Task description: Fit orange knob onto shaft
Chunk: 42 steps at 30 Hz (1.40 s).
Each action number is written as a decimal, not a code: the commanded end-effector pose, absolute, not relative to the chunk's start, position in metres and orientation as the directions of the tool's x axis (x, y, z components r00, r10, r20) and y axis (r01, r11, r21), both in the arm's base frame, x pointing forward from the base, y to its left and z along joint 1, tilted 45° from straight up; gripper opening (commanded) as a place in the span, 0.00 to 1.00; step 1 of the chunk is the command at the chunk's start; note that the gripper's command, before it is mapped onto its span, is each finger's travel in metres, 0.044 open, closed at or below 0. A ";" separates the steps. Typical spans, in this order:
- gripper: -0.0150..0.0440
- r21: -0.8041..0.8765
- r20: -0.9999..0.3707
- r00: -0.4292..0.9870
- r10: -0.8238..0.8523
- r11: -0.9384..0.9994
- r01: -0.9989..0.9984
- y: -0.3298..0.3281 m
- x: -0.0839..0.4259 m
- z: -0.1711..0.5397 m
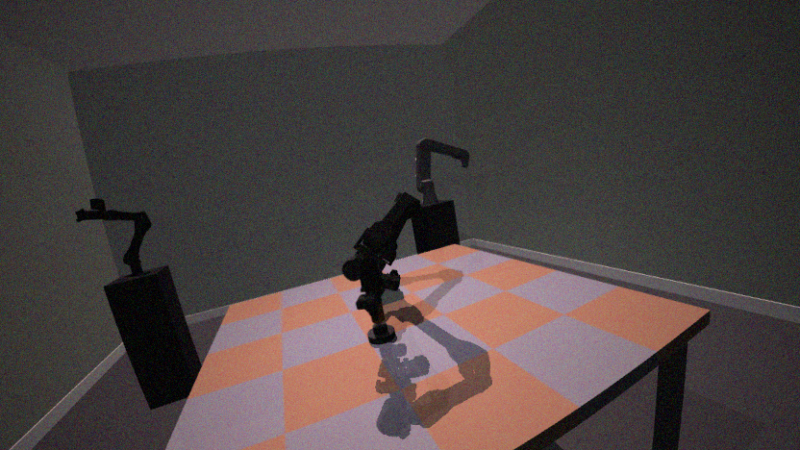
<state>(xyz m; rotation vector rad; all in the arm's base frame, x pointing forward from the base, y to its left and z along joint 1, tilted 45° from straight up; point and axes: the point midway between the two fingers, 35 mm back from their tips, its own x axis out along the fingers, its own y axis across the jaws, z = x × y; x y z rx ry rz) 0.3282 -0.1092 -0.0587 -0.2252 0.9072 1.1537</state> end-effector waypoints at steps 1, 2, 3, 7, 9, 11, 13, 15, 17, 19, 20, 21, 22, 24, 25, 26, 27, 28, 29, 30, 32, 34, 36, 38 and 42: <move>0.25 0.280 -0.716 0.113 0.689 0.432 -0.857 -0.109 0.329 -0.058; 0.25 0.280 -0.716 0.113 0.689 0.432 -0.857 -0.109 0.329 -0.058; 0.25 0.280 -0.716 0.113 0.689 0.432 -0.857 -0.109 0.329 -0.058; 0.25 0.279 -0.716 0.113 0.689 0.431 -0.858 -0.108 0.328 -0.060; 0.25 0.279 -0.716 0.113 0.689 0.431 -0.858 -0.108 0.328 -0.060; 0.25 0.279 -0.716 0.113 0.689 0.431 -0.858 -0.107 0.328 -0.061; 0.25 0.279 -0.716 0.113 0.689 0.431 -0.858 -0.105 0.328 -0.063; 0.25 0.279 -0.716 0.113 0.689 0.431 -0.858 -0.105 0.327 -0.064; 0.25 0.279 -0.716 0.113 0.689 0.431 -0.858 -0.104 0.327 -0.065; 0.25 0.279 -0.716 0.113 0.689 0.431 -0.858 -0.103 0.327 -0.066; 0.25 0.279 -0.716 0.113 0.689 0.431 -0.858 -0.103 0.327 -0.067; 0.25 0.279 -0.716 0.113 0.689 0.431 -0.858 -0.103 0.327 -0.067; 0.25 0.279 -0.716 0.113 0.689 0.431 -0.858 -0.102 0.327 -0.067; 0.25 0.279 -0.716 0.113 0.689 0.431 -0.858 -0.102 0.327 -0.068; 0.25 0.279 -0.716 0.113 0.689 0.431 -0.858 -0.102 0.327 -0.069; 0.25 0.279 -0.716 0.113 0.689 0.431 -0.858 -0.101 0.327 -0.069; 0.25 0.279 -0.716 0.113 0.689 0.431 -0.858 -0.101 0.327 -0.070; 0.25 0.279 -0.716 0.113 0.689 0.431 -0.858 -0.101 0.326 -0.070; 0.25 0.279 -0.716 0.113 0.689 0.431 -0.858 -0.100 0.326 -0.070; 0.25 0.279 -0.716 0.113 0.689 0.431 -0.858 -0.100 0.326 -0.071; 0.25 0.279 -0.716 0.113 0.689 0.431 -0.858 -0.100 0.326 -0.071; 0.25 0.279 -0.716 0.113 0.689 0.431 -0.858 -0.099 0.326 -0.072; 0.25 0.279 -0.716 0.113 0.689 0.431 -0.858 -0.099 0.326 -0.073; 0.25 0.279 -0.716 0.113 0.689 0.431 -0.858 -0.099 0.326 -0.073; 0.25 0.266 -0.714 0.120 0.690 0.426 -0.865 -0.099 0.329 -0.070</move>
